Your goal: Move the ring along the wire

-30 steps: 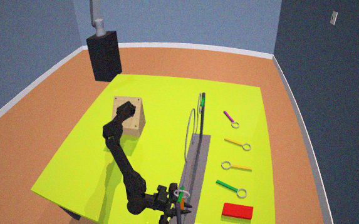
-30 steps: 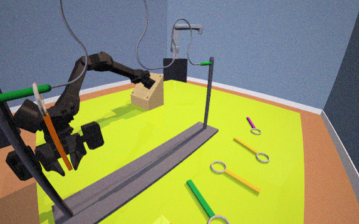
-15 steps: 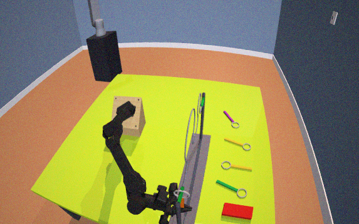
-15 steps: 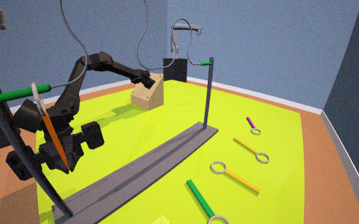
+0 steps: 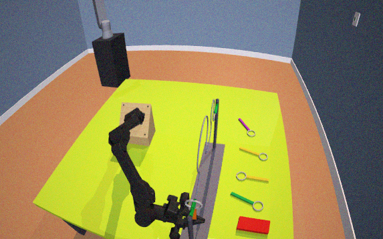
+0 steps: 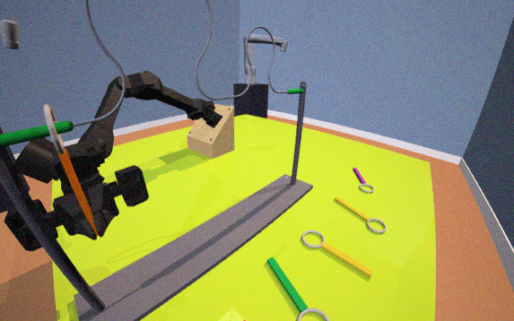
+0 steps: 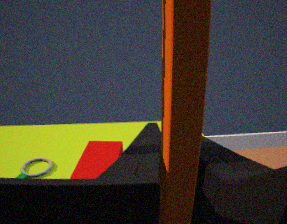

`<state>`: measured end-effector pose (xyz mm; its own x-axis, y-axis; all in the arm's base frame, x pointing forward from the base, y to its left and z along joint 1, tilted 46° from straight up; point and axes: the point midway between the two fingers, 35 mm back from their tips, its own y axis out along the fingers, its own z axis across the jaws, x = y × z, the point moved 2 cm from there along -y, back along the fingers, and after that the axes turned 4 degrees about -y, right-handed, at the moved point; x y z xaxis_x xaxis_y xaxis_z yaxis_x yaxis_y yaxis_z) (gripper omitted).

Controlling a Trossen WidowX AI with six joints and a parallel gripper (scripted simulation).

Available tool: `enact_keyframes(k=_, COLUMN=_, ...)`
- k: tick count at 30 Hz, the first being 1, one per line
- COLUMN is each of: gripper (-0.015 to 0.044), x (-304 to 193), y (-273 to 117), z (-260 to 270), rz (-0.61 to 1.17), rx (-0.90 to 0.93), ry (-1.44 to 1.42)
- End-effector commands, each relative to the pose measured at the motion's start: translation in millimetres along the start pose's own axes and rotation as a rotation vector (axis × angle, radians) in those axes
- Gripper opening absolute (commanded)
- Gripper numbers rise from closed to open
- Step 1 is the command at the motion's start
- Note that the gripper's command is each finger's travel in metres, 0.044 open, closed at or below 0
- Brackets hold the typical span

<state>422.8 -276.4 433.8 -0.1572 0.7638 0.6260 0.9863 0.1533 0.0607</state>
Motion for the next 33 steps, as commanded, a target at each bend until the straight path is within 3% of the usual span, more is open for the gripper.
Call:
enact_keyframes(k=1, gripper=-0.0150, x=0, y=0, z=0, rz=0.004, rx=-0.003, ry=-0.005)
enact_keyframes(k=24, gripper=-0.0150, x=0, y=0, z=0, rz=0.004, rx=-0.003, ry=-0.005)
enact_keyframes(k=33, gripper=-0.0150, x=4, y=-15, z=6, rz=0.129, rx=0.005, ry=-0.004)
